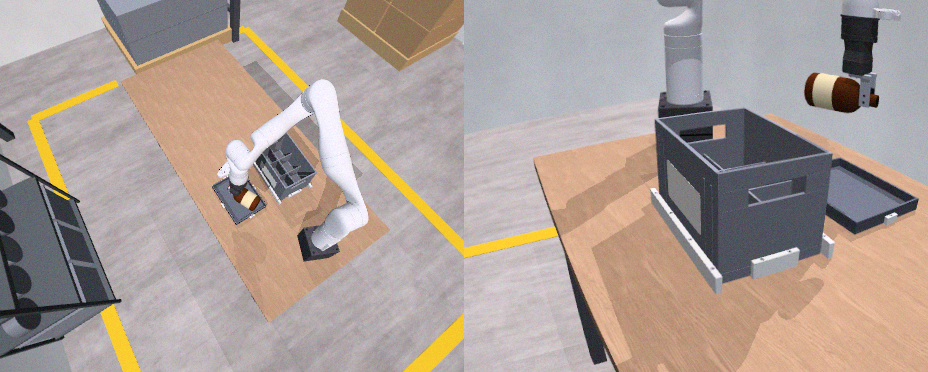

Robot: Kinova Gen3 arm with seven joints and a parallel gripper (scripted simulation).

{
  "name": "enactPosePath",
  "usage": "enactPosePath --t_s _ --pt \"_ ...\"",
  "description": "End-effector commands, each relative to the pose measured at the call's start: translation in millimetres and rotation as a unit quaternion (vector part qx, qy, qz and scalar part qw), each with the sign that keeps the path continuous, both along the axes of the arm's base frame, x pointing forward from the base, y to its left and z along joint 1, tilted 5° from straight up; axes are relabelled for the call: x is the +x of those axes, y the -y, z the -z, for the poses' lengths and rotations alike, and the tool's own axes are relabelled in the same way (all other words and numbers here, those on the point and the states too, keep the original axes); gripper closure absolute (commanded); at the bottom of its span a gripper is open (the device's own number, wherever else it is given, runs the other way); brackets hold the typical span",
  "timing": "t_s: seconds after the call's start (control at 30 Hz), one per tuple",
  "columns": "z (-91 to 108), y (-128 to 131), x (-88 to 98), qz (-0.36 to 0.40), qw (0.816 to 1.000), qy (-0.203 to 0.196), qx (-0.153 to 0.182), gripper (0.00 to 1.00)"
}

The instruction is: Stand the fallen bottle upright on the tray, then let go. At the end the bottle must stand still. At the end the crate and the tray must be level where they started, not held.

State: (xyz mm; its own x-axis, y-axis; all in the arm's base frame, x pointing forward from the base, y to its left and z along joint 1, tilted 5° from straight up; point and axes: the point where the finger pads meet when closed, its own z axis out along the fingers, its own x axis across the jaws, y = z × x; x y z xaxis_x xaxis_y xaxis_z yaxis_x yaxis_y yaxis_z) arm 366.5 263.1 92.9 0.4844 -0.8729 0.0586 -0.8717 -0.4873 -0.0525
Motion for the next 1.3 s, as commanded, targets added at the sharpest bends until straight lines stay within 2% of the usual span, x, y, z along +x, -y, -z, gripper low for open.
enactPosePath --t_s 0.0,0.23,1.27 --pt "-1.1 -2.8 -1.9 0.024 1.0 0.0 0.003 1.0" --pt "-1.3 -2.9 -1.7 0.05 0.999 0.001 0.006 1.0" --pt "-1.3 -2.9 -1.7 0.051 0.999 0.001 0.006 1.0"
